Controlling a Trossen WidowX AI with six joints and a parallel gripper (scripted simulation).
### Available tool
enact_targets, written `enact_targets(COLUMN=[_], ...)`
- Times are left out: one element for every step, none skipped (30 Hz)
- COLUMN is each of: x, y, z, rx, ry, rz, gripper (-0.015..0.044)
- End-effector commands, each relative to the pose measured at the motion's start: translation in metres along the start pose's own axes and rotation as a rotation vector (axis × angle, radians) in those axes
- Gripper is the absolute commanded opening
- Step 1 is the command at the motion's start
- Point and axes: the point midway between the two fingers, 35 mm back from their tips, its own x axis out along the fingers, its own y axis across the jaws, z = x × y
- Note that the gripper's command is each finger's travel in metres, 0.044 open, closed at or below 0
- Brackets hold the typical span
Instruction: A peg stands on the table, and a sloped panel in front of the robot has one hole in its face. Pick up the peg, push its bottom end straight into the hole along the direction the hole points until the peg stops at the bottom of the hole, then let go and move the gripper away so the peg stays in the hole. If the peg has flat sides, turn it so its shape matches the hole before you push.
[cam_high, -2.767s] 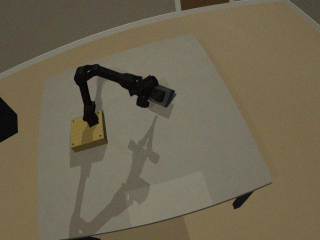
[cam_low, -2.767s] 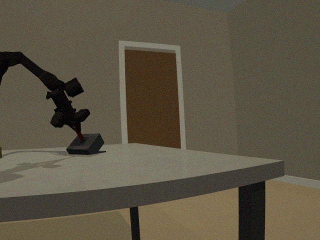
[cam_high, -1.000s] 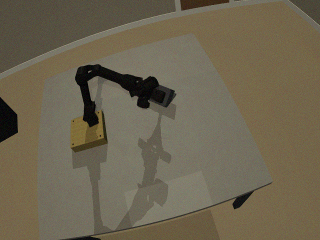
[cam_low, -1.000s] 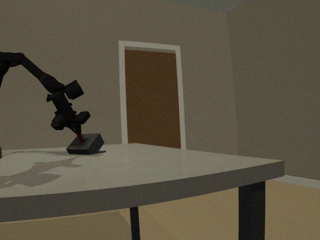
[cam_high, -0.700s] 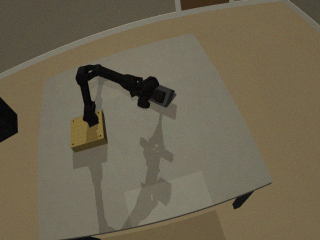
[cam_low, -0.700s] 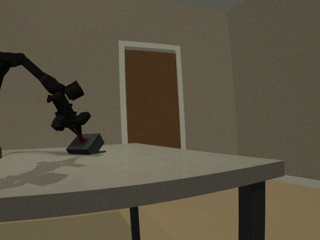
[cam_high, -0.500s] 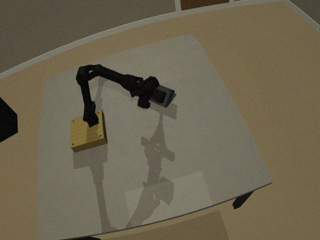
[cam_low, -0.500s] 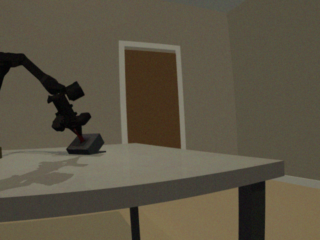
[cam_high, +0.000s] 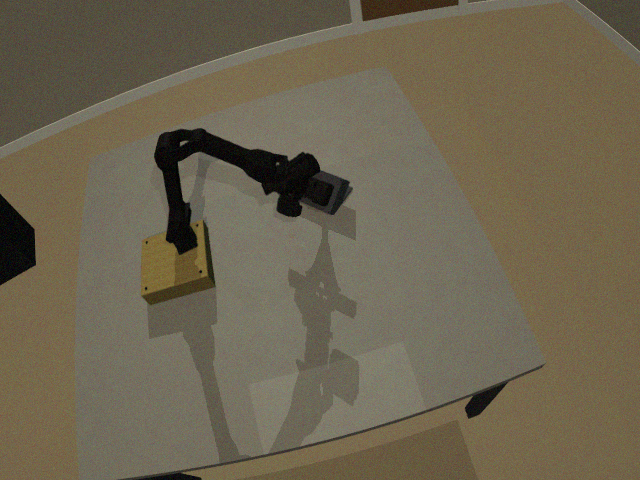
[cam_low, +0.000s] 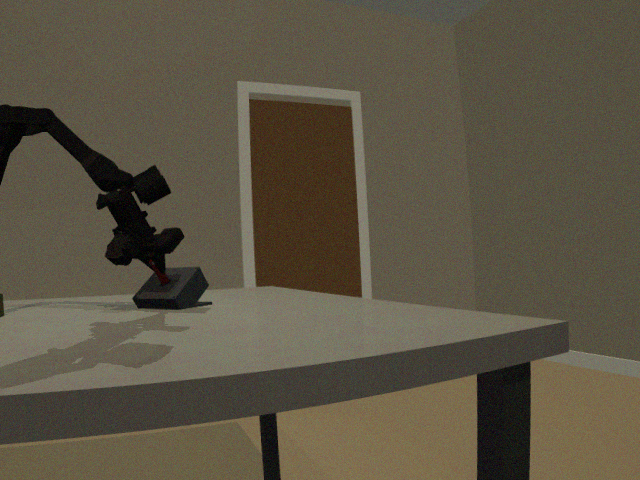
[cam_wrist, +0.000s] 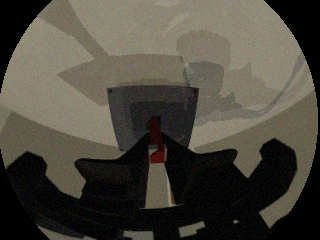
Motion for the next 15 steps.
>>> enact_targets(x=[0.0025,0.0030,0.0034,0.0039,0.0044,0.0048,0.0053,0.0057,0.0061,0.0065,0.0069,0.0073,0.0077,0.0082,0.0085], y=[0.0010,0.0010,0.0010,0.0010,0.0010,0.0010,0.0010,0.0010,0.0010,0.0010,0.0010,0.0010,0.0010,0.0010,0.0010], z=[0.0007,0.0007,0.0007,0.0007,0.0006,0.0006,0.0006,0.0007,0.0007,0.0008,0.0008,0.0009,0.0010,0.0012,0.0013], rx=[0.004,0.004,0.004,0.004,0.004,0.004,0.004,0.004,0.004,0.004,0.004,0.004,0.004,0.004,0.004], ry=[-0.004,-0.004,-0.004,-0.003,-0.003,-0.003,-0.003,-0.003,-0.003,-0.003,-0.003,-0.003,-0.003,-0.003,-0.003], rz=[0.002,0.002,0.002,0.002,0.002,0.002,0.002,0.002,0.002,0.002,0.002,0.002,0.002,0.002,0.002], gripper=[0.0000,0.0000,0.0000,0.0000,0.0000,0.0000,0.0000,0.0000,0.0000,0.0000,0.0000,0.0000,0.0000,0.0000,0.0000])
